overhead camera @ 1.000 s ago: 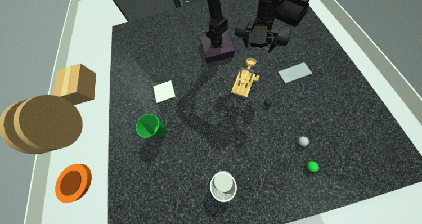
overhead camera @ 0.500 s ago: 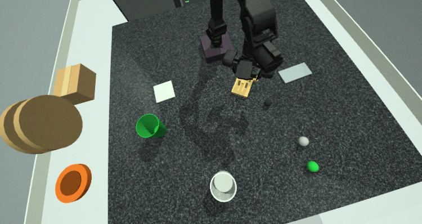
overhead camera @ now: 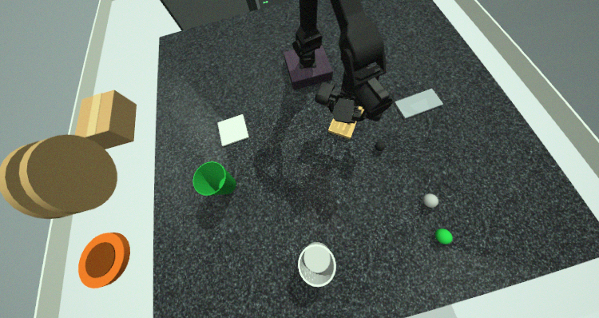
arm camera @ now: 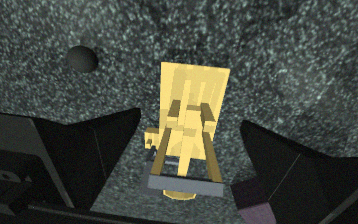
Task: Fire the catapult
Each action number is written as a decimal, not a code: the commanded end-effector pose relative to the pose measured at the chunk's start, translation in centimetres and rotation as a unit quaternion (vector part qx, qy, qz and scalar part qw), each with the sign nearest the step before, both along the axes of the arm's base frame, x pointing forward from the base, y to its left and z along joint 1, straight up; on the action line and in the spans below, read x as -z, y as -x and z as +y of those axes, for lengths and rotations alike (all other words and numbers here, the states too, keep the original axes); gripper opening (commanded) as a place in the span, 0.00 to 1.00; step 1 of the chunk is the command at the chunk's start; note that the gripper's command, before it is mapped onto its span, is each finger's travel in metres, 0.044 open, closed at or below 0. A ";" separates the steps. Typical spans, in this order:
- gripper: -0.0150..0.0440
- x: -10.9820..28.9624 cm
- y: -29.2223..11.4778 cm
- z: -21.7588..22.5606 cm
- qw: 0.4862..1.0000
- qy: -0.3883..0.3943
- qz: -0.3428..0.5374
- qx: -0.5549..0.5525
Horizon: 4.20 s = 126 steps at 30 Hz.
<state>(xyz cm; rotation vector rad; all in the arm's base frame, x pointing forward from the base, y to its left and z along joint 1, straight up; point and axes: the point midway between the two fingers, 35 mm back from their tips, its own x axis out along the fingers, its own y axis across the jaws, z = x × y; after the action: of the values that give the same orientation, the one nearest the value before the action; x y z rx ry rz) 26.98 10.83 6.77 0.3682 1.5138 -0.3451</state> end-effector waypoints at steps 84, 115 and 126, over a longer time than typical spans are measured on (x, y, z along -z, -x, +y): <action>0.25 0.5 -13.2 -12.2 0.978 0.012 -0.003 -0.208; 0.57 3.3 -13.2 -12.1 0.978 0.012 0.002 -0.207; 1.00 -1.6 -13.4 -12.1 0.978 0.012 0.002 -0.207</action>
<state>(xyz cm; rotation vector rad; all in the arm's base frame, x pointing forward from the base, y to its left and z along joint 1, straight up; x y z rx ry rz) 39.92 -1.30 5.01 0.0278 1.5733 -0.0338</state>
